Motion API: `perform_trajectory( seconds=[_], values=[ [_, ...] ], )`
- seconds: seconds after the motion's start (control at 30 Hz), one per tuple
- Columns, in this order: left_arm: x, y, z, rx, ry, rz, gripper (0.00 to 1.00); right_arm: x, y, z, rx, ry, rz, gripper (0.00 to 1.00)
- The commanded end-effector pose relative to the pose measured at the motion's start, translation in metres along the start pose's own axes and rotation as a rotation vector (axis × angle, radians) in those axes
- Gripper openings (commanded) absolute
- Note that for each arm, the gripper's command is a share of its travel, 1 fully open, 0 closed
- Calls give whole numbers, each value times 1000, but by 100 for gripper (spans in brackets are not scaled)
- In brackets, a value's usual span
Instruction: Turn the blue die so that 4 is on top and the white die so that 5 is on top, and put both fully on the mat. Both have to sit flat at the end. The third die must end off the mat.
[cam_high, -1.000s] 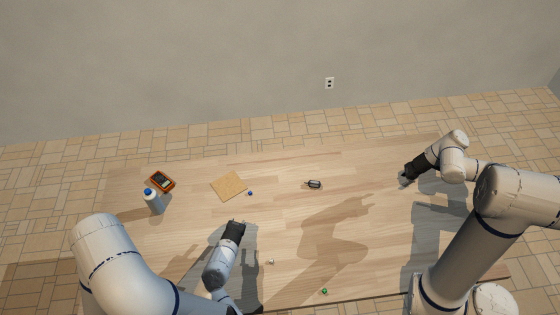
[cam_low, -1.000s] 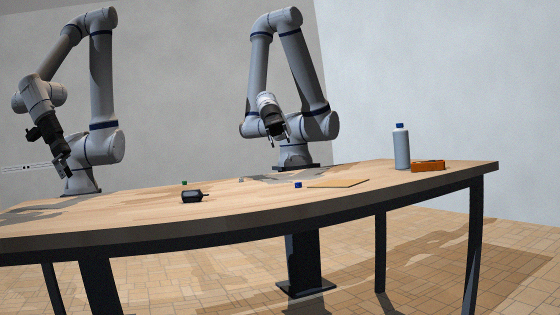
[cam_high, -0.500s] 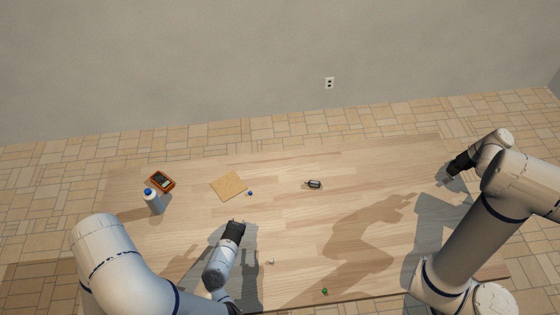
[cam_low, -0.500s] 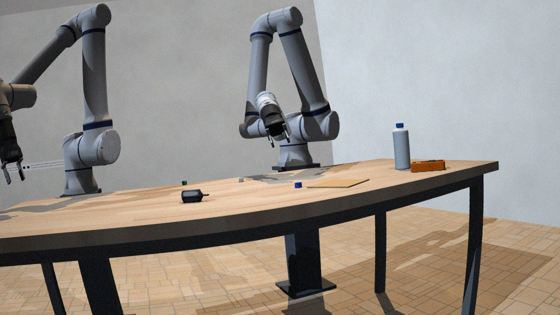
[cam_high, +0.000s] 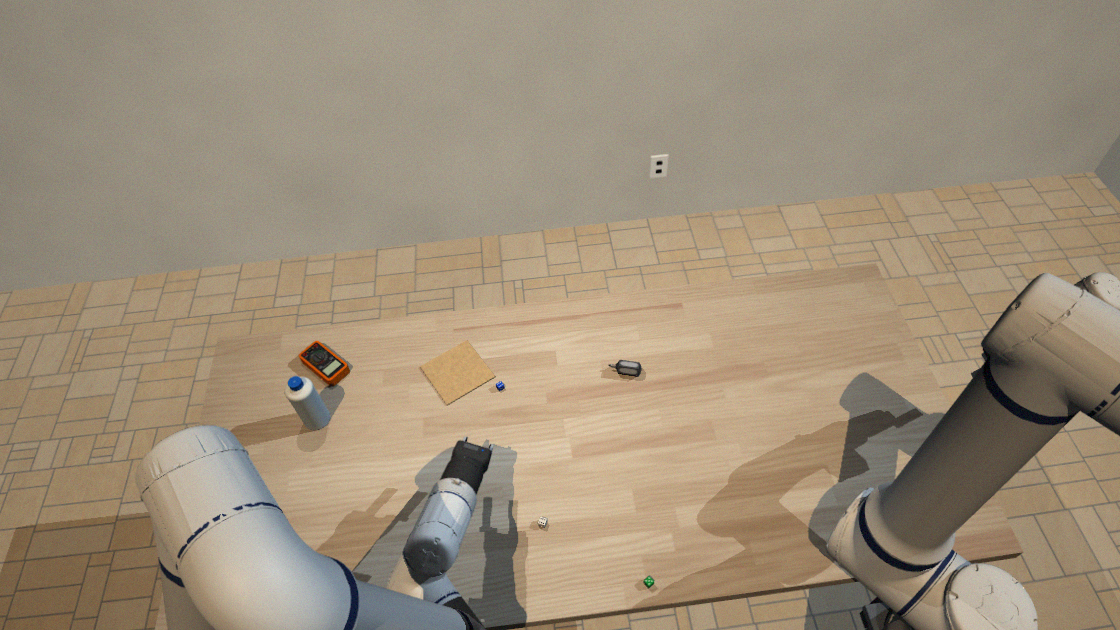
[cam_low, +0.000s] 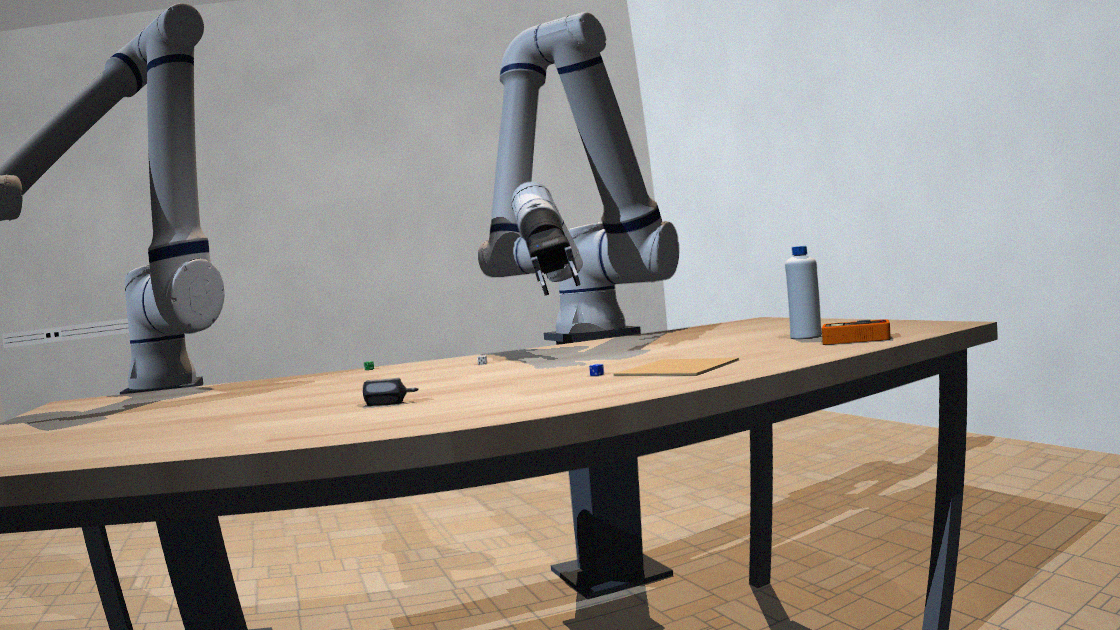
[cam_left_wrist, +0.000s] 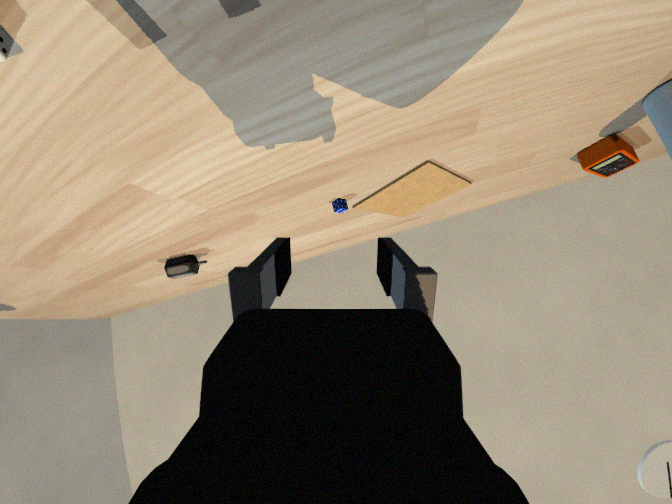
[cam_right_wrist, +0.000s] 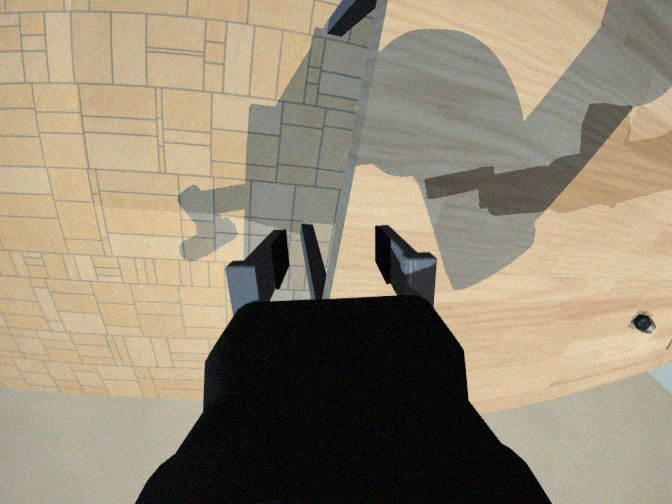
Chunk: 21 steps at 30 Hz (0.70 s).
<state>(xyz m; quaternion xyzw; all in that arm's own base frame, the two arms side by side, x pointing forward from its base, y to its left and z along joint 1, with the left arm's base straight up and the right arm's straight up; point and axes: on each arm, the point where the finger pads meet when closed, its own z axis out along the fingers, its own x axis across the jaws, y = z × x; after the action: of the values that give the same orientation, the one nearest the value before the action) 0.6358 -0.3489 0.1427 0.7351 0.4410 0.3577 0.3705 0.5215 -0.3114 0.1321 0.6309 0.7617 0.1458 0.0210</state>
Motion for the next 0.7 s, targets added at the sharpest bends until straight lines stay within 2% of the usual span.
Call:
perform_trajectory(
  seconds=[0.0, 0.1, 0.13, 0.3, 0.37, 0.4, 0.67],
  values=[
    [0, 1, 0, -1, 0, -1, 100, -48, -45, -24, 14, -40, 181, 100],
    [0, 1, 0, -1, 0, -1, 100, -72, -77, -39, 22, -71, 335, 100],
    [0, 1, 0, -1, 0, -1, 100, -81, -87, -44, 22, -71, 335, 100],
    [0, 1, 0, -1, 0, -1, 100, -114, -144, -68, 33, -119, 580, 100],
    [0, 1, 0, -1, 0, -1, 100, -114, -144, -68, 33, -119, 580, 100],
    [0, 1, 0, -1, 0, -1, 100, -132, -175, -82, 34, -128, 626, 100],
    [0, 1, 0, -1, 0, -1, 100, -165, -270, -120, 43, -193, 971, 100]
  ],
)
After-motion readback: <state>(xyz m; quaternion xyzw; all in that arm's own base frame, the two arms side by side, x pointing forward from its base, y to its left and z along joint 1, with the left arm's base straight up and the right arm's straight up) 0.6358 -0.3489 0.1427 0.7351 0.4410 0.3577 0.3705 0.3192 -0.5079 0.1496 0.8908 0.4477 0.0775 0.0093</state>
